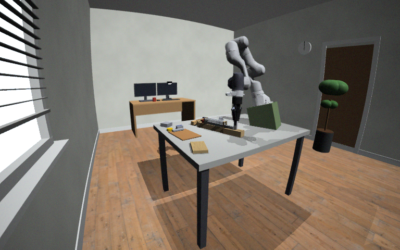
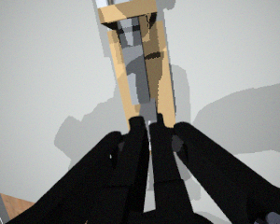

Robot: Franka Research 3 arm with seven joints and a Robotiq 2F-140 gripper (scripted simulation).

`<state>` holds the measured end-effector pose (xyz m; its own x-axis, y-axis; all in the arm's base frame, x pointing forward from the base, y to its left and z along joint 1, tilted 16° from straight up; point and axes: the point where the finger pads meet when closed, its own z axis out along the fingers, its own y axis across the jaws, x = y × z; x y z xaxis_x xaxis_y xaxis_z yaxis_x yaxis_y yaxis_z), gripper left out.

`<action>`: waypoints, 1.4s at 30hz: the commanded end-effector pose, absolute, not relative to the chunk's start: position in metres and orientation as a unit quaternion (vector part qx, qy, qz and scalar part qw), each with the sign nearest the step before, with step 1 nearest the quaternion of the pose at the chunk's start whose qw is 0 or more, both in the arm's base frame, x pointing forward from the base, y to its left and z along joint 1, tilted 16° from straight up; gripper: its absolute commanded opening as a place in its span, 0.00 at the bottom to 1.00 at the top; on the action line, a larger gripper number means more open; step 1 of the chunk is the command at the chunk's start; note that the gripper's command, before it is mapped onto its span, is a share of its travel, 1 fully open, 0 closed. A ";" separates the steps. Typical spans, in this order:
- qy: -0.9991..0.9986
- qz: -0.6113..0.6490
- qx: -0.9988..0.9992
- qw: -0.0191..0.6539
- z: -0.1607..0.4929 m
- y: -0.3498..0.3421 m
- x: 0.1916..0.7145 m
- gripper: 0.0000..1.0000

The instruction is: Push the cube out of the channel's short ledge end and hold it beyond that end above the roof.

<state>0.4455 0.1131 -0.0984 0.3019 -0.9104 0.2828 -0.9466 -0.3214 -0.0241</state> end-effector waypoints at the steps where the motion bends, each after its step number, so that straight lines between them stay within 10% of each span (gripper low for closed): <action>1: -0.573 0.123 0.807 0.074 -0.097 0.108 0.447 0.00; 42: -0.573 0.123 0.807 0.074 -0.025 0.111 0.444 0.00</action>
